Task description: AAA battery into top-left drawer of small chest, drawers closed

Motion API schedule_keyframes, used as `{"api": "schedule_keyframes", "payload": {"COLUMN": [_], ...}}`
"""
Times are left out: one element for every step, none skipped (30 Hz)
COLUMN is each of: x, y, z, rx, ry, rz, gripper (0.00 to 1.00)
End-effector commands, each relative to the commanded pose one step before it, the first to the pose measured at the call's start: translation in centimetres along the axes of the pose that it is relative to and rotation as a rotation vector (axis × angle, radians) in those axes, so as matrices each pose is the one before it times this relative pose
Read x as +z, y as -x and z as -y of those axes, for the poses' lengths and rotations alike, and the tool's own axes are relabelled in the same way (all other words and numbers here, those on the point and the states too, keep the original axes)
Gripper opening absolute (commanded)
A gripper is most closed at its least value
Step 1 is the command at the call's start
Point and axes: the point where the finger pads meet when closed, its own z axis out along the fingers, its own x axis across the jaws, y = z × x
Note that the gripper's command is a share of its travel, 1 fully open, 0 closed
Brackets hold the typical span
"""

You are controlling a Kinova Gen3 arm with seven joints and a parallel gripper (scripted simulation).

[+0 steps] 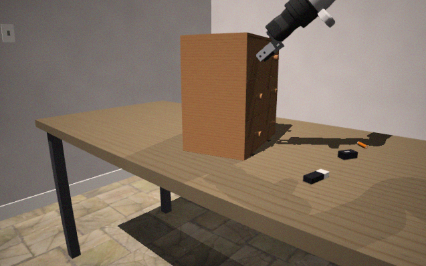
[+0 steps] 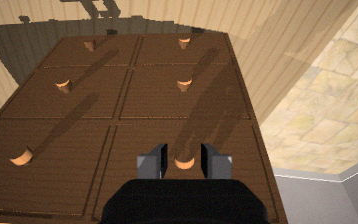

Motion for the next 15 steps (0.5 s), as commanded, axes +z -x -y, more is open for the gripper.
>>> {"api": "schedule_keyframes", "payload": {"x": [-0.047,0.0,0.0,0.0,0.0,0.0,0.0,0.0,0.0,0.0,0.0,0.0,0.0,0.0,0.0], "y": [-0.029,0.0,0.0,0.0,0.0,0.0,0.0,0.0,0.0,0.0,0.0,0.0,0.0,0.0,0.0], "z": [-0.112,0.0,0.0,0.0,0.0,0.0,0.0,0.0,0.0,0.0,0.0,0.0,0.0,0.0,0.0], "rx": [0.00029,0.0,0.0,0.0,0.0,0.0,0.0,0.0,0.0,0.0,0.0,0.0,0.0,0.0,0.0], "ry": [0.00215,0.0,0.0,0.0,0.0,0.0,0.0,0.0,0.0,0.0,0.0,0.0,0.0,0.0,0.0], "rz": [-0.00054,0.0,0.0,0.0,0.0,0.0,0.0,0.0,0.0,0.0,0.0,0.0,0.0,0.0,0.0], "gripper": [0.67,0.67,0.67,0.67,0.67,0.67,0.67,0.67,0.67,0.67,0.67,0.67,0.67,0.37,0.37]}}
